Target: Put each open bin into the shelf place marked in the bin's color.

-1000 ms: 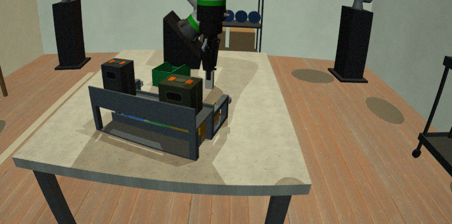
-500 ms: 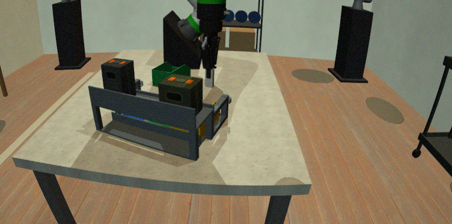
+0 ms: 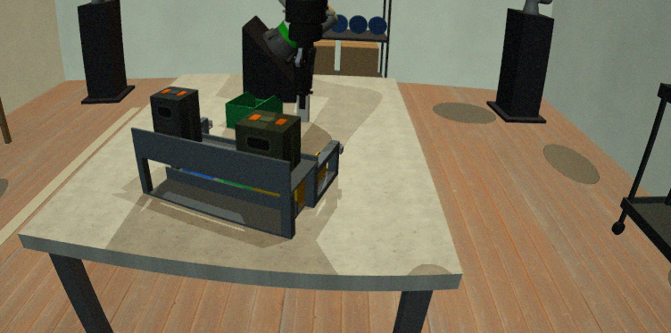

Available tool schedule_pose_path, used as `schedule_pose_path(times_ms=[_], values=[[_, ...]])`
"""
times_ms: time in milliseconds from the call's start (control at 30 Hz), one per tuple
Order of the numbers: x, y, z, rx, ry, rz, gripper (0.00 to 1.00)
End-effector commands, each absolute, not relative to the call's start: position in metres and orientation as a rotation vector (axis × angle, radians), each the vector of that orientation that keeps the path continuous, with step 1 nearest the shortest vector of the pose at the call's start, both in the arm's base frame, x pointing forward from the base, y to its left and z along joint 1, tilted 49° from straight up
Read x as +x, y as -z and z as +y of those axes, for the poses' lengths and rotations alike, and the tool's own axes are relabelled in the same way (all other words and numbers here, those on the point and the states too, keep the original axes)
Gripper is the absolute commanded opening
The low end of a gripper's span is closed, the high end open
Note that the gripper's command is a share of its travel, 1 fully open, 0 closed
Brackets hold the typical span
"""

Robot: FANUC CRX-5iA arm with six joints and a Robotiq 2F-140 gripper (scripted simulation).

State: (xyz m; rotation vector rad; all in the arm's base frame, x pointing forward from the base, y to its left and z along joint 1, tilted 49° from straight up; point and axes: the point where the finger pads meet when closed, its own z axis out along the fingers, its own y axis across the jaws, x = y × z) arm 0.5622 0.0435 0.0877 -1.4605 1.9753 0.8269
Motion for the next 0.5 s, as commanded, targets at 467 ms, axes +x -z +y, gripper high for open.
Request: schedule_pose_path(times_ms=[467], values=[[0.467, -0.061, -0.016, -1.897, -0.548, 1.422, 0.00]])
